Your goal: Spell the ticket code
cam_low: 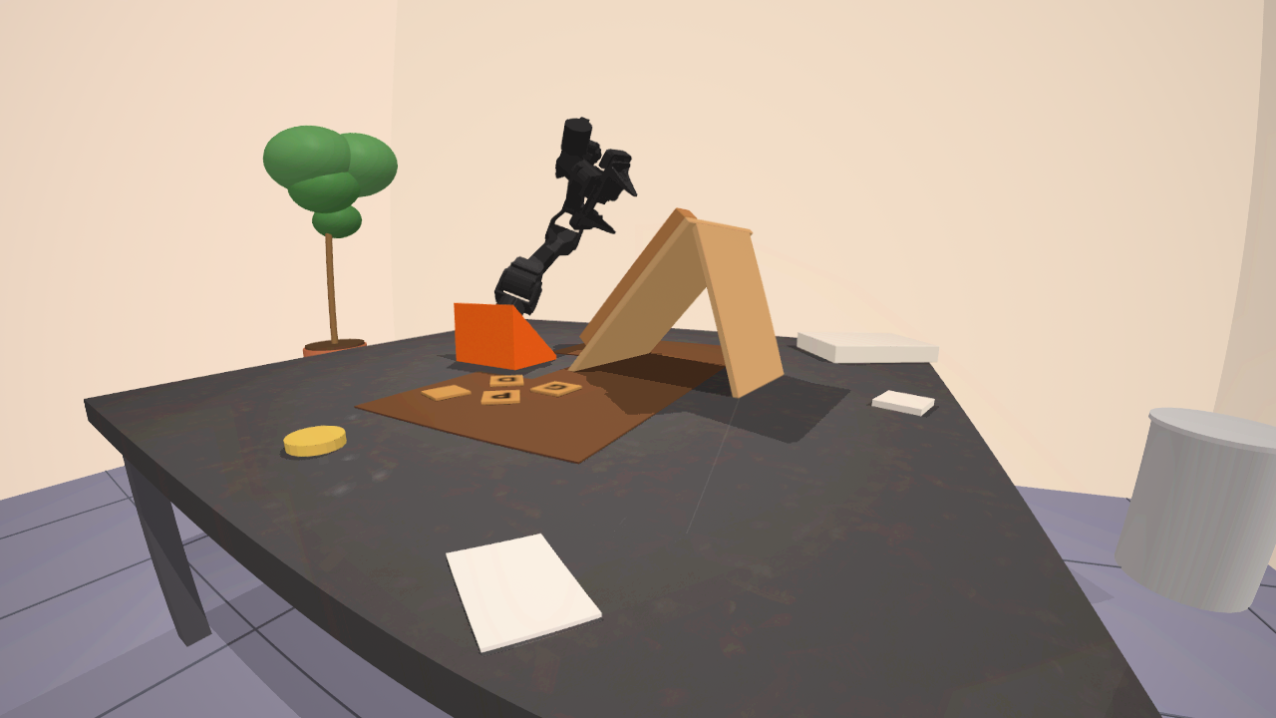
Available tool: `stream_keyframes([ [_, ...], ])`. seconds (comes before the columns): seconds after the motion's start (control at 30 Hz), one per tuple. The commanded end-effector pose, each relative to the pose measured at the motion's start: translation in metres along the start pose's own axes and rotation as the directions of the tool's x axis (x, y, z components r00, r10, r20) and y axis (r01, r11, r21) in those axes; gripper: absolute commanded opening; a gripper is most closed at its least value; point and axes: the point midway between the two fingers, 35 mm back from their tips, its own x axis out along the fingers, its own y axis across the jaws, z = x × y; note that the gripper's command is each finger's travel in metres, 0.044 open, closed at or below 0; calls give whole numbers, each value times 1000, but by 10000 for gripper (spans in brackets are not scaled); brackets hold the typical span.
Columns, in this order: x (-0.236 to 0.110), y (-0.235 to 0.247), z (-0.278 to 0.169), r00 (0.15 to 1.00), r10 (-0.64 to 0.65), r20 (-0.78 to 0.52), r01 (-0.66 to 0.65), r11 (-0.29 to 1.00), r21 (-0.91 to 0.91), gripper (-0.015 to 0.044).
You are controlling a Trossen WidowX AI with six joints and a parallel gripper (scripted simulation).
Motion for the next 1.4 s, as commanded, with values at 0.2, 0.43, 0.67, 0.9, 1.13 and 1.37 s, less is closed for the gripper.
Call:
stream_keyframes([
  [0.2, -11, 2, 30, 1000, 0, 4, 0, 1000, -2, 440],
  [0.43, -11, 2, 30, 1000, 0, 4, 0, 1000, -2, 440],
  [0.67, 6, -18, -6, 997, 75, -33, -58, 937, 346, 340],
  [0.9, 42, -37, -69, 975, 208, -85, -57, 597, 800, 340],
  [1.13, 92, -36, -145, 921, 369, -128, 126, 30, 992, 340],
  [1.37, 132, -19, -200, 866, 480, -141, 331, -338, 881, 340],
])
